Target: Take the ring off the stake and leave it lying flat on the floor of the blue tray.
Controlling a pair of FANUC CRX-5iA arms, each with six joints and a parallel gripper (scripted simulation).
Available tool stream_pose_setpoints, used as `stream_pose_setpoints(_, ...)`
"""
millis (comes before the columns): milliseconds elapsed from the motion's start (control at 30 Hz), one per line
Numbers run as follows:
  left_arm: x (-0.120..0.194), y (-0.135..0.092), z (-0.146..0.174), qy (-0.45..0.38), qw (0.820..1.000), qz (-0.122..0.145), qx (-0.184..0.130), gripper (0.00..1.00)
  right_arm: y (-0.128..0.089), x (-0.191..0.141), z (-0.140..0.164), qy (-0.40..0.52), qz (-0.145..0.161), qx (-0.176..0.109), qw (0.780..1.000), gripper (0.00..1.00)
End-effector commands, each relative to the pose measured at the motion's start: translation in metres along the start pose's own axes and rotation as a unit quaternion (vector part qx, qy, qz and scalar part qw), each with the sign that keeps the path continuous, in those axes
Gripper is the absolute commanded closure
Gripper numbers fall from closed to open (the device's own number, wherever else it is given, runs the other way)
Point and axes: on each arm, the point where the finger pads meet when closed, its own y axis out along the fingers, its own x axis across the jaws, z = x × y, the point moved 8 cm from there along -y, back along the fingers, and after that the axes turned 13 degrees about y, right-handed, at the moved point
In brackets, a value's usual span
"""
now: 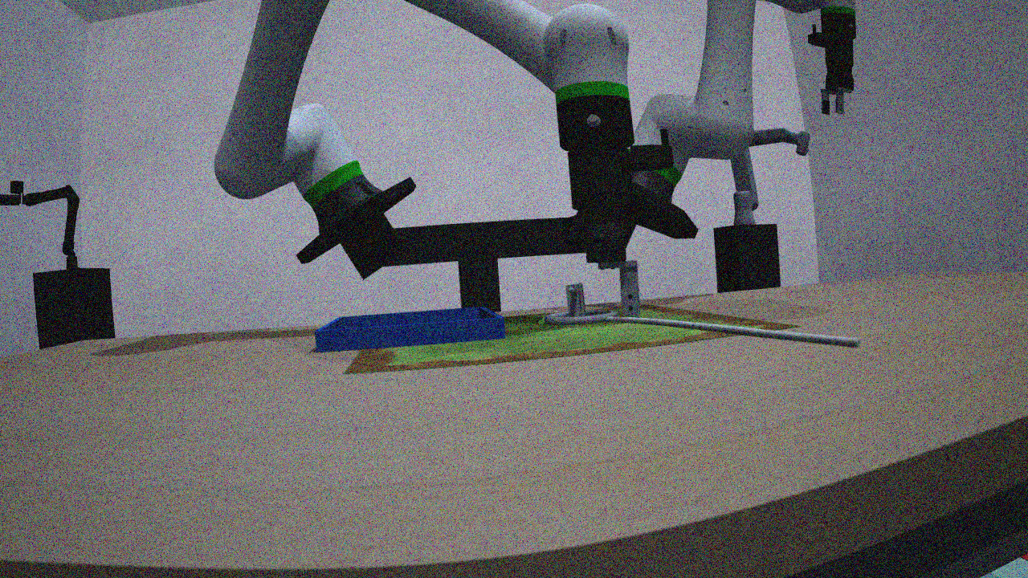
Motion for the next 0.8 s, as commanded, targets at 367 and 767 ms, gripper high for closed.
stream_pose_setpoints(367, -0.0001, -0.001, -0.0001, 0.0, 1.0, 0.0, -0.001, 0.0, 0.0, 0.0002, 0.0009, 0.0, 0.0, 0.001, 1.0, 1.0)
stream_pose_setpoints(767, -0.0001, -0.001, -0.0001, 0.0, 1.0, 0.0, -0.001, 0.0, 0.0, 0.0015, -0.005, 0.0, 0.0, 0.001, 1.0, 1.0)
